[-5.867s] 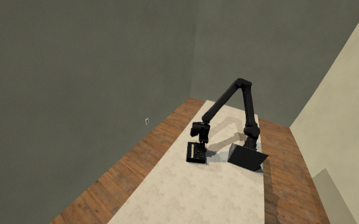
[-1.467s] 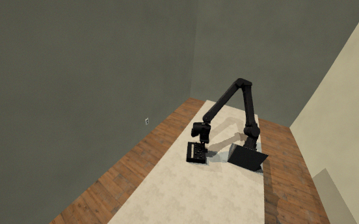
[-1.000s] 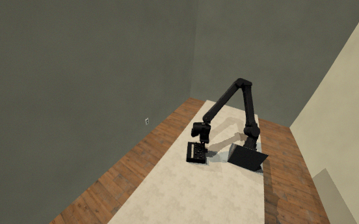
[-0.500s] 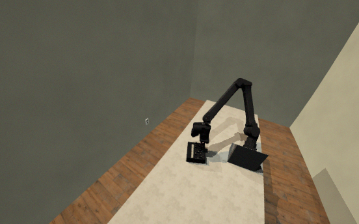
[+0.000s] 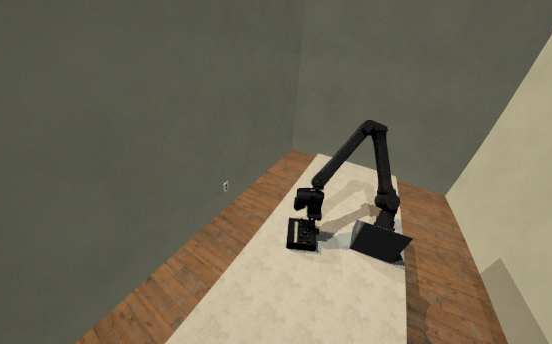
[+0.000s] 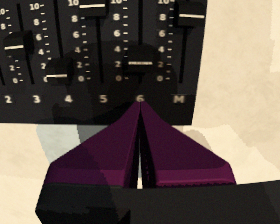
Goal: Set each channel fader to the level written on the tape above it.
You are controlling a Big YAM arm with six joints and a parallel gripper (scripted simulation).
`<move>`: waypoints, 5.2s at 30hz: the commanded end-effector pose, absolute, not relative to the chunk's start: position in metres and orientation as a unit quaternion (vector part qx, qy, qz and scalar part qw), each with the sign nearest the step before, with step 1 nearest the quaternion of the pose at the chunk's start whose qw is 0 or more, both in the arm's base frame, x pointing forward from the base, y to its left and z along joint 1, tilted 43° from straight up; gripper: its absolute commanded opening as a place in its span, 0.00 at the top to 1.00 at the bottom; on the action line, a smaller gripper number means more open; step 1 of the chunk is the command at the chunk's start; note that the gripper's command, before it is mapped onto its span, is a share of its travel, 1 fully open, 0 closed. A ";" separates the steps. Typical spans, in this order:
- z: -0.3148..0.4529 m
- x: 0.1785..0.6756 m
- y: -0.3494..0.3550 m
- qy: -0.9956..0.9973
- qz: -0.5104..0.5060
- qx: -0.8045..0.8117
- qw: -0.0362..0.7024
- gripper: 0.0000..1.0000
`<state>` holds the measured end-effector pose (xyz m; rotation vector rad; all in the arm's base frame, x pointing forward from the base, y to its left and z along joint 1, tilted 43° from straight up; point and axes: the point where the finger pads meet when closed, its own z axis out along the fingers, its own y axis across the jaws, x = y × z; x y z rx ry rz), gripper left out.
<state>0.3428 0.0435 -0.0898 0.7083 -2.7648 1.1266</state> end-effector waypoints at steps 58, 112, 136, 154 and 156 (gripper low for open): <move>-0.098 0.348 0.040 -0.901 0.366 0.232 0.025 1.00; -0.099 0.368 0.048 -0.901 0.366 0.231 0.024 1.00; -0.098 0.370 0.048 -0.901 0.366 0.231 0.023 1.00; -0.099 0.371 0.049 -0.901 0.366 0.231 0.024 1.00; -0.098 0.372 0.049 -0.902 0.366 0.230 0.023 1.00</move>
